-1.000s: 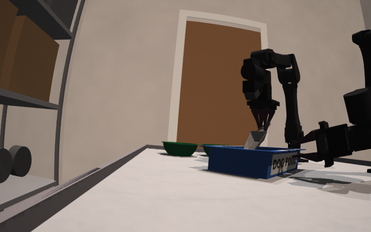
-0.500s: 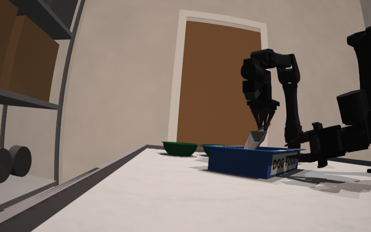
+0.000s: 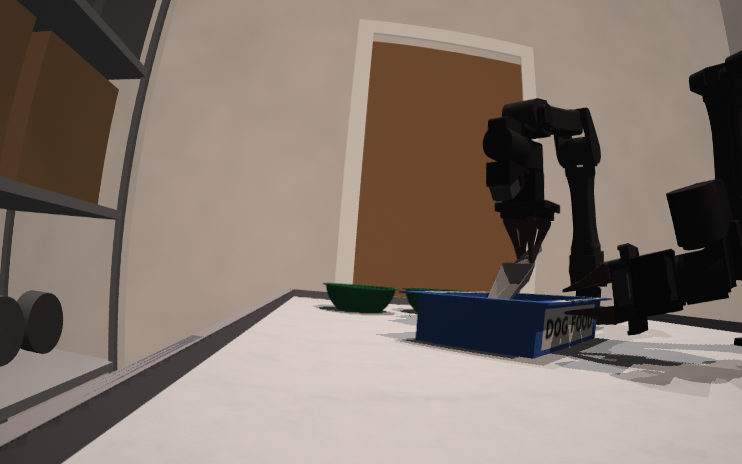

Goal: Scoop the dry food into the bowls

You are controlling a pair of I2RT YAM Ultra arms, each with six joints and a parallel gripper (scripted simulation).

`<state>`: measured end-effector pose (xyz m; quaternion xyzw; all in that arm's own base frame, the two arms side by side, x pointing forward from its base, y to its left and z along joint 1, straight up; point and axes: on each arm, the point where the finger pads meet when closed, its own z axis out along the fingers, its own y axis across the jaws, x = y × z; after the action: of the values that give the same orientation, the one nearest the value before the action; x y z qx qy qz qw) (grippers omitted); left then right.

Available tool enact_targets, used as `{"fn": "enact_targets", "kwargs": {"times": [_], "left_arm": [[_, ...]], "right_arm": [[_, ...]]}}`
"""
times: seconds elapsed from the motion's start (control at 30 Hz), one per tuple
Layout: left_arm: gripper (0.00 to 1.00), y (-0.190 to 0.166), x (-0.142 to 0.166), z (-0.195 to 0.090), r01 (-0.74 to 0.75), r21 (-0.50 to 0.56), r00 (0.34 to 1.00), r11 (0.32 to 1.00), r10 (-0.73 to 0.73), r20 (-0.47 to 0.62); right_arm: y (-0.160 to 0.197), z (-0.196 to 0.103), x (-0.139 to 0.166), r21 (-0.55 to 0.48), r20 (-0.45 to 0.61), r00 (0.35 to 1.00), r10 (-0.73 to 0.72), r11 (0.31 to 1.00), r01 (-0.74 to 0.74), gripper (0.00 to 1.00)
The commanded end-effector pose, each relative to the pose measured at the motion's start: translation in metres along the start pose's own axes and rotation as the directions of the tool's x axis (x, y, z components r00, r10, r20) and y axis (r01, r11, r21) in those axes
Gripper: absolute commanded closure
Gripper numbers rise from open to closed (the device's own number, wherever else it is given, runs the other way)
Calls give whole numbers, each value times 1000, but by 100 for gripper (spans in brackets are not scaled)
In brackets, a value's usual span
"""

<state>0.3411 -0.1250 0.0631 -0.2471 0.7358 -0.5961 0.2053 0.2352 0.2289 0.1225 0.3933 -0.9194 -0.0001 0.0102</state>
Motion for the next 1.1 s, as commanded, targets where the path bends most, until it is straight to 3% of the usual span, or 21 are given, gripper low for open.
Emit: {"fn": "enact_targets", "kwargs": {"times": [0.0, 1.07], "left_arm": [[74, -12, -6, 6, -46, 30, 999, 998, 46, 1], [74, -12, -6, 6, -46, 30, 999, 998, 46, 1]], "right_arm": [[7, -19, -4, -5, 87, 996, -5, 1000, 6, 100], [18, -49, 19, 4, 260, 966, -6, 1000, 6, 100]]}}
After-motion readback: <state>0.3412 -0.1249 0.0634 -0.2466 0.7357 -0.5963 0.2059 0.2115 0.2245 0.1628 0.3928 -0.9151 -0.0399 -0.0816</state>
